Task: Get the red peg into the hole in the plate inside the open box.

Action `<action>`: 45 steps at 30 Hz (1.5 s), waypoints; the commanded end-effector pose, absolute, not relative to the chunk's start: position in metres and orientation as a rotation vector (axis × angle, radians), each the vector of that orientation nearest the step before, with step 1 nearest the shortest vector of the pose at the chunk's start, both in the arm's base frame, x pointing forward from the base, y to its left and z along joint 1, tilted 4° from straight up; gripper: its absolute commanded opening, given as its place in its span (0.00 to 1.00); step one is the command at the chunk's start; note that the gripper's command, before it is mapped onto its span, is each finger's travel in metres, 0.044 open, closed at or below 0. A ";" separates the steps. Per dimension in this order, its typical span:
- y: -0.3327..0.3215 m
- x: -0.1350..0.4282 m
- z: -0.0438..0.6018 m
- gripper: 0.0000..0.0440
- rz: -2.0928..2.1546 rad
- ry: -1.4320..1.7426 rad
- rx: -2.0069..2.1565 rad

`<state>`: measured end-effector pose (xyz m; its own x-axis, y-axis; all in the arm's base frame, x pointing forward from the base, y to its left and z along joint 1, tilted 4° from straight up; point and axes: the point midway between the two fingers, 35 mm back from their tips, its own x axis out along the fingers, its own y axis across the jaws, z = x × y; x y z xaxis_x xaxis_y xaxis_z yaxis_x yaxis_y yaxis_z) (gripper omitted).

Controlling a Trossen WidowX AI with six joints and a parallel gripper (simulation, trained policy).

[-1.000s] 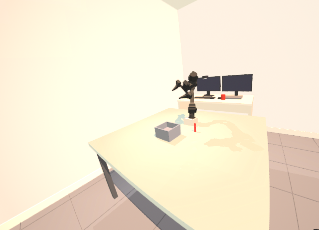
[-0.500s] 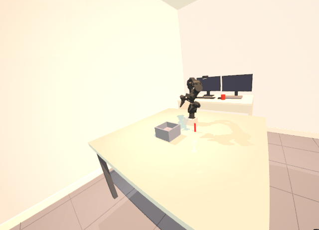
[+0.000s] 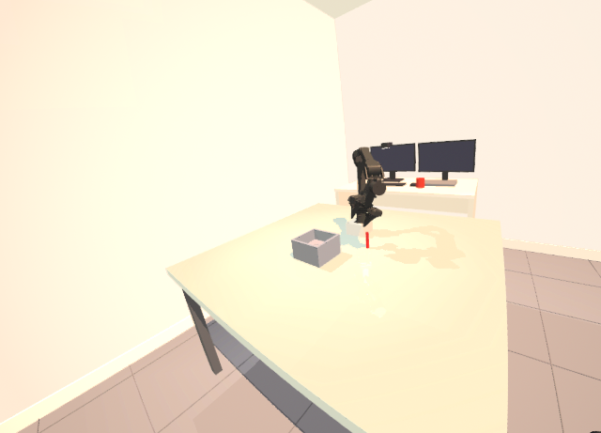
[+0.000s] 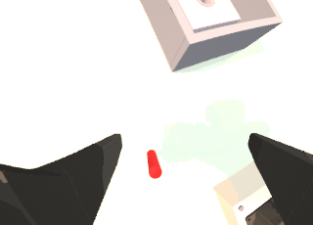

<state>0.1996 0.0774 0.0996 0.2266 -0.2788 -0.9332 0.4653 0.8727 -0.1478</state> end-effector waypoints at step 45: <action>0.100 0.204 0.015 0.00 -0.679 1.320 0.633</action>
